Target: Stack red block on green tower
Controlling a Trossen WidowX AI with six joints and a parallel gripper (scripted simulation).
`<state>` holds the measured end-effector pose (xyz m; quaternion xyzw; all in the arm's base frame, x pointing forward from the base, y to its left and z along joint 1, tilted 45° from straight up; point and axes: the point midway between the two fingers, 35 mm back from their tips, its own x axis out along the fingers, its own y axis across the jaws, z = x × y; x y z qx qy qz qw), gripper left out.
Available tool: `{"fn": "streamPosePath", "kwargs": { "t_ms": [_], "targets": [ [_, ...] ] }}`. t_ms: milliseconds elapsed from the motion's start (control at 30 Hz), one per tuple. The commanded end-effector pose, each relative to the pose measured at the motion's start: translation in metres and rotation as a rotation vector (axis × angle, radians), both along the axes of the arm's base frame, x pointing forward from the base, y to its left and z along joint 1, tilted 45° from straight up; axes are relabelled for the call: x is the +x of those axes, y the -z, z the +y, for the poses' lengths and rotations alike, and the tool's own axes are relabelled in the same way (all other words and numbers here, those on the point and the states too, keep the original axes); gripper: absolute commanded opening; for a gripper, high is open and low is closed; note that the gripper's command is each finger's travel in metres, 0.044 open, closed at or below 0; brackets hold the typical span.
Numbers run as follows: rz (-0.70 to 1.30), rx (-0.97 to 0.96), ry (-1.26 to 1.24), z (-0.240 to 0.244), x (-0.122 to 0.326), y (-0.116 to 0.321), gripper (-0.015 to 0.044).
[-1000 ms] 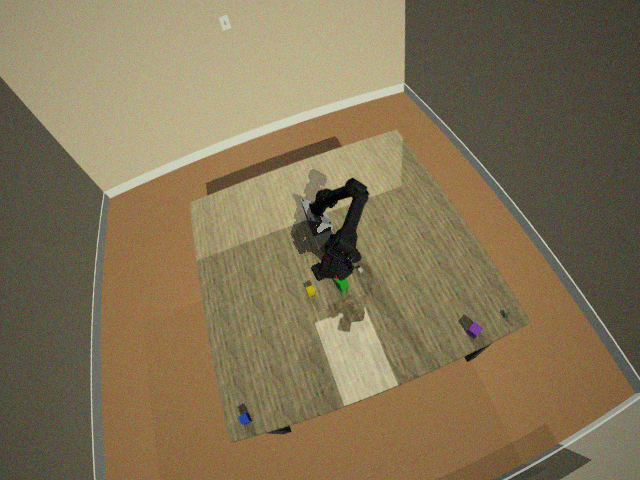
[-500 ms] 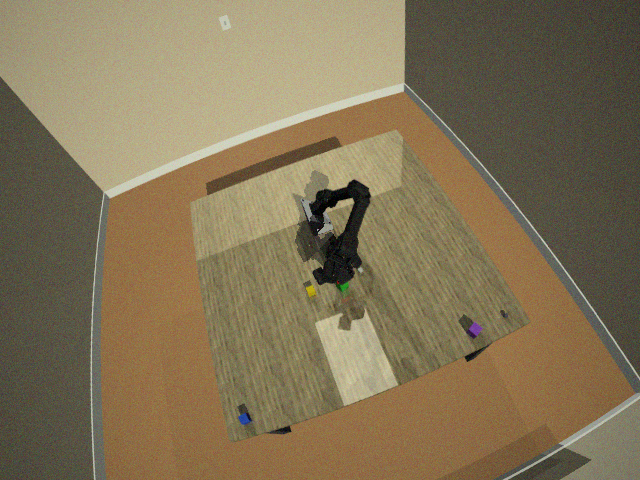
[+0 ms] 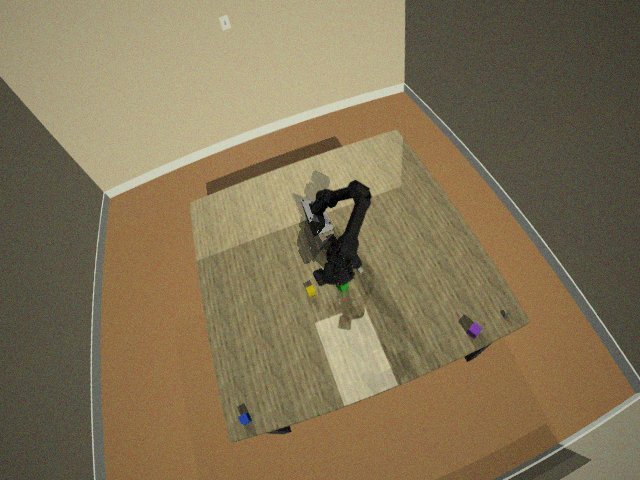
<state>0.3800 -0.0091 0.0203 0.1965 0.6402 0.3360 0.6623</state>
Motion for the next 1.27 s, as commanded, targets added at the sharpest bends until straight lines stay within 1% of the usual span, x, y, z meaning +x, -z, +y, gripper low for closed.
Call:
{"fn": "streamPosePath", "kwargs": {
  "t_ms": [0, 533, 1233],
  "targets": [
    [0.0, 0.0, 0.0, 0.0, 0.0, 0.0, 0.0026],
    [0.0, 0.0, 0.0, 0.0, 0.0, 0.0, 0.044],
    [0.0, 0.0, 0.0, 0.0, 0.0, 0.0, 0.044]
  ]
}}
